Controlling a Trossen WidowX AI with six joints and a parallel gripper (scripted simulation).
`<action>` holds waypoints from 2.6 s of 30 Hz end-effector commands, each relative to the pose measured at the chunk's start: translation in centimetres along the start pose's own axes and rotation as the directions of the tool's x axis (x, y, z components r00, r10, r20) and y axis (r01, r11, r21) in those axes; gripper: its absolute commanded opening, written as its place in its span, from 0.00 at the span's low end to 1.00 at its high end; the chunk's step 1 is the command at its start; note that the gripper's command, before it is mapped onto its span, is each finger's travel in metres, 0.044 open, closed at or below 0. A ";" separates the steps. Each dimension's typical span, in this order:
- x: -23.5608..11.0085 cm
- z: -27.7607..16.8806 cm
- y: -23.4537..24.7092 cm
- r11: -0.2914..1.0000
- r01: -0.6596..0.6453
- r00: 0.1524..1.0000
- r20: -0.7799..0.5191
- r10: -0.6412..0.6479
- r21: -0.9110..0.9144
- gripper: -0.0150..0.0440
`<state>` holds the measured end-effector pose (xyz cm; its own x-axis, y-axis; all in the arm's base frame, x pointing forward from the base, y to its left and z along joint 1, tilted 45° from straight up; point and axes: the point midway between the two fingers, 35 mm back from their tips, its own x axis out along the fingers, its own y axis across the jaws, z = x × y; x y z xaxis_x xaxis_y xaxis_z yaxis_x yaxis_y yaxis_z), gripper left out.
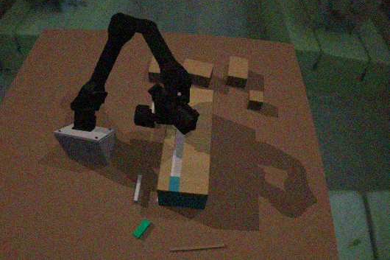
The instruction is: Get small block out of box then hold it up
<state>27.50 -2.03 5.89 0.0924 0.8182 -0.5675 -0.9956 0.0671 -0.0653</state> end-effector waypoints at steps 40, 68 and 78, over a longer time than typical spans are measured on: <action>1.3 6.0 -0.1 1.000 0.001 1.000 0.007 -0.001 0.003 0.93; -4.4 9.3 -0.1 1.000 -0.003 1.000 0.002 0.003 0.001 0.93; -4.1 9.7 0.4 0.989 0.030 0.999 -0.024 -0.034 -0.147 0.80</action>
<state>27.03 0.00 15.82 0.1009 0.8167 -0.5682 -0.9936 0.0536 -0.0995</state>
